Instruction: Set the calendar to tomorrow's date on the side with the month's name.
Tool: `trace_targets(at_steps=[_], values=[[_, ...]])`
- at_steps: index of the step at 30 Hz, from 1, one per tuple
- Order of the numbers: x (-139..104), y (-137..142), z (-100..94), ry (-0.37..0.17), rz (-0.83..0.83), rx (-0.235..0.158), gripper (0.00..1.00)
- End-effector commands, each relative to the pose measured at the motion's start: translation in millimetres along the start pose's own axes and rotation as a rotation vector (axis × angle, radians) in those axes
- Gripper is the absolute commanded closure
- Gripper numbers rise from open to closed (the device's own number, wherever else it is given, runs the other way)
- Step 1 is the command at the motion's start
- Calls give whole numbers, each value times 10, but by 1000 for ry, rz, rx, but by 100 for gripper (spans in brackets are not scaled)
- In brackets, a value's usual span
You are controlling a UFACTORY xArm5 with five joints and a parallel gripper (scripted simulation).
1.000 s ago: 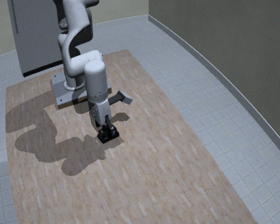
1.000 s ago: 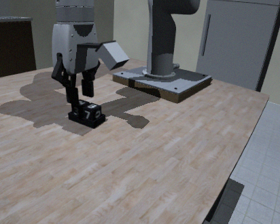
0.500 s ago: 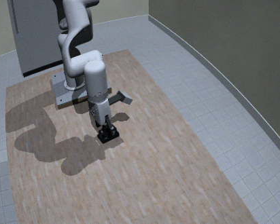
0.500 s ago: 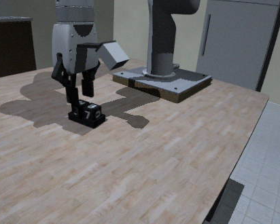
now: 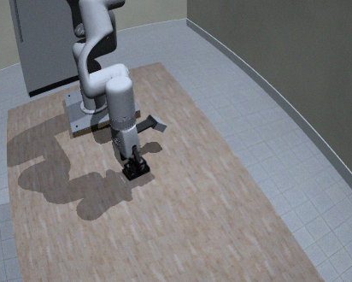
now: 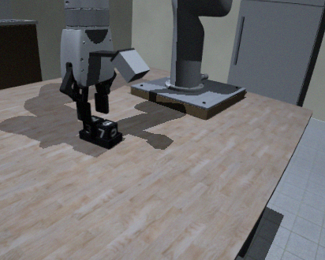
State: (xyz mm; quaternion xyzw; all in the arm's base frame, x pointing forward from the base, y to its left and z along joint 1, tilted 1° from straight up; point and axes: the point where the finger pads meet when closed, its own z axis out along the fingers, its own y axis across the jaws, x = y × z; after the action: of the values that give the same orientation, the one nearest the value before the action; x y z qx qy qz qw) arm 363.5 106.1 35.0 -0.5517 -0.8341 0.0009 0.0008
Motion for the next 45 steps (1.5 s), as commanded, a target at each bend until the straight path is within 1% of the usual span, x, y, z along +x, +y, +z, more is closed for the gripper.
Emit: trace_targets(at_steps=[1, 10, 18, 45], values=[[-2, 10, 31, 0, 0, -3, 51], [-6, 9, 180, 0, 0, -3, 51], [-8, 9, 244, 0, 0, -3, 51], [-8, 8, 254, 0, 0, -3, 51]])
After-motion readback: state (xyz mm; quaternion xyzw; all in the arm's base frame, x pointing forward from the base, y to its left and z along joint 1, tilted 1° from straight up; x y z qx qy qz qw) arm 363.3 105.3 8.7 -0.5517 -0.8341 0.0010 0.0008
